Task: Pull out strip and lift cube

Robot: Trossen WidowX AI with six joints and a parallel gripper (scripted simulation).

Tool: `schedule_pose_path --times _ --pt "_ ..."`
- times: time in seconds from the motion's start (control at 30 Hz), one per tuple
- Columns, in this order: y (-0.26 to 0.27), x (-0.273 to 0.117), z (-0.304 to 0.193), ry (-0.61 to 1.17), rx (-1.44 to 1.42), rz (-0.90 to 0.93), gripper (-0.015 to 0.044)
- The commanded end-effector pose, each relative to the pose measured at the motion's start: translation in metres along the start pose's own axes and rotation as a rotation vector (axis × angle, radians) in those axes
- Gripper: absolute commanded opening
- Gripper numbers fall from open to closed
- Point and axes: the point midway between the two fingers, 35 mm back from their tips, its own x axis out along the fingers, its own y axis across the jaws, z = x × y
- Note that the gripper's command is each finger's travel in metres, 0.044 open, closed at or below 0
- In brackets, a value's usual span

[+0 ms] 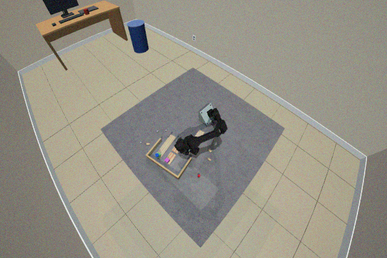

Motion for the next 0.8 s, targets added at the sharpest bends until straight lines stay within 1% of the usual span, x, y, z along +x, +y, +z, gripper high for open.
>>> schedule_pose_path --times 0.0,0.27,0.43,0.57,0.77 --pt "0.001 0.008 -0.002 0.006 0.005 0.006 0.0250" --pt "0.002 0.021 -0.002 0.005 0.005 0.007 0.0250" --pt "0.002 0.022 -0.002 0.005 0.005 0.007 0.0250" --pt "0.001 0.019 -0.001 0.002 -0.001 0.003 0.0145" --pt "0.001 0.019 -0.001 0.002 -0.001 0.003 0.0105"
